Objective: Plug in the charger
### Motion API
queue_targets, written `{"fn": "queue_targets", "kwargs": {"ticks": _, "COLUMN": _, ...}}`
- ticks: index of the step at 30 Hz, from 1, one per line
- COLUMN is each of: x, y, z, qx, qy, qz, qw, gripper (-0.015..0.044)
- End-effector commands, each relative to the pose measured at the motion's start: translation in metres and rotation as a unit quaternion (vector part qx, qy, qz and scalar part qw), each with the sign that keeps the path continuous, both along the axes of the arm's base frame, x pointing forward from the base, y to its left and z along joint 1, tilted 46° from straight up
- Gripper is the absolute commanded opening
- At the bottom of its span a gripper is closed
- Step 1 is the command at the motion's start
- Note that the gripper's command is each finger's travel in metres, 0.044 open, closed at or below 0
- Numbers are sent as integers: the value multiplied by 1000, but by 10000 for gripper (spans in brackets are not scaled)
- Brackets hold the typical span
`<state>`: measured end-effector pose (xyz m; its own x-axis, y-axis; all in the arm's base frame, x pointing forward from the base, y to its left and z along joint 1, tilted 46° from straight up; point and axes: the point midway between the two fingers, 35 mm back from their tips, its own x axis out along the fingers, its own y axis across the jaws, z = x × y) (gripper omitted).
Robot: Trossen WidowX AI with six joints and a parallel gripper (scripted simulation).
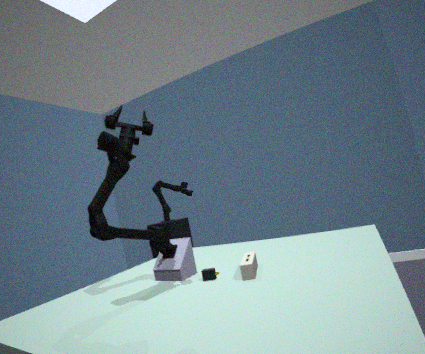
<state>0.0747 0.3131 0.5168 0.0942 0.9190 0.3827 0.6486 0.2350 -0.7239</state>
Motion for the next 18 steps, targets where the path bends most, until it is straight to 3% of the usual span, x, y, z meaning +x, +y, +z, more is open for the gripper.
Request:
{"fn": "queue_targets", "kwargs": {"ticks": 1, "x": 24, "y": 9, "z": -25, "qx": -29, "qy": 56, "qz": -24, "qw": 998, "gripper": 440}}
{"fn": "queue_targets", "kwargs": {"ticks": 18, "x": 119, "y": 25, "z": -143, "qx": -129, "qy": 330, "qz": -144, "qw": 924, "gripper": 440}}
